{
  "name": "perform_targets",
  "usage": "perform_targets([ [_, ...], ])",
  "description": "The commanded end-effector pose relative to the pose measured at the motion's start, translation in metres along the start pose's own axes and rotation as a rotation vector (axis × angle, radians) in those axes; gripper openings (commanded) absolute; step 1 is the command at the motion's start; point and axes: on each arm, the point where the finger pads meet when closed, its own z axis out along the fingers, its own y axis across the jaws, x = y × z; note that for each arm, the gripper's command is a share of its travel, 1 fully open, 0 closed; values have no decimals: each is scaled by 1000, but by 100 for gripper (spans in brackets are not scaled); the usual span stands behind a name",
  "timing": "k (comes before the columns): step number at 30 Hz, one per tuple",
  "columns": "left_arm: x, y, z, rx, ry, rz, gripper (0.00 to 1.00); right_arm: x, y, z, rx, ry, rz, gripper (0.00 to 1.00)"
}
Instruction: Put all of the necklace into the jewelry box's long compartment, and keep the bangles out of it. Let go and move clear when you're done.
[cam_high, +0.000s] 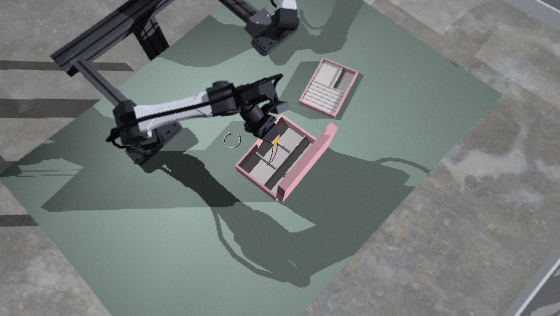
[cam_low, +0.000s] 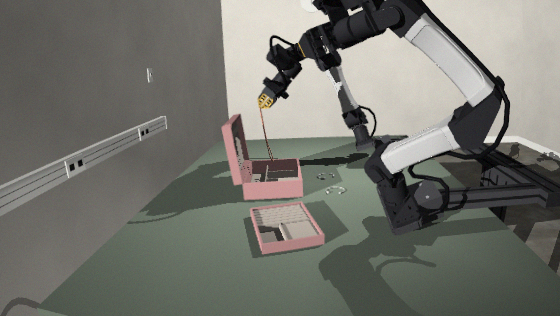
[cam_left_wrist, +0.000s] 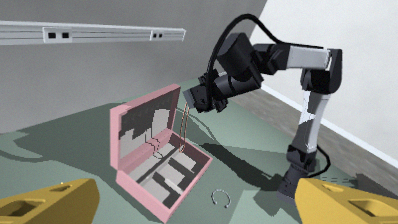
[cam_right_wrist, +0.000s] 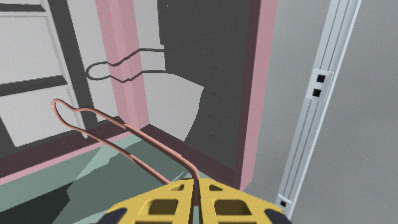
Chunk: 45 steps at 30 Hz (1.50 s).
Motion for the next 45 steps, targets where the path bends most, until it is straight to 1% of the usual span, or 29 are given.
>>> perform_targets([
  [1, 4, -20, -25, -33, -12, 66, 100, -14, -21, -8, 74, -16, 27, 0],
  [5, 18, -51, -50, -129, -39, 142, 100, -28, -25, -7, 105, -20, 20, 0],
  [9, 37, -92, -57, -240, -57, 233, 100, -45, -28, -8, 139, -26, 10, 0],
  [12, 44, -110, -57, -301, -69, 279, 100, -54, -30, -8, 158, -28, 5, 0],
  [16, 46, -112, -54, -310, -62, 281, 100, -53, -35, -9, 168, -27, 15, 0],
  [22, 48, -116, -53, -317, -61, 287, 100, -63, -32, -7, 177, -30, 0, 0],
  [36, 46, -115, -54, -320, -70, 293, 100, -65, -34, -8, 183, -33, 3, 0],
  [45, 45, -116, -56, -316, -86, 312, 100, -63, -26, 11, 191, -53, 26, 0],
])
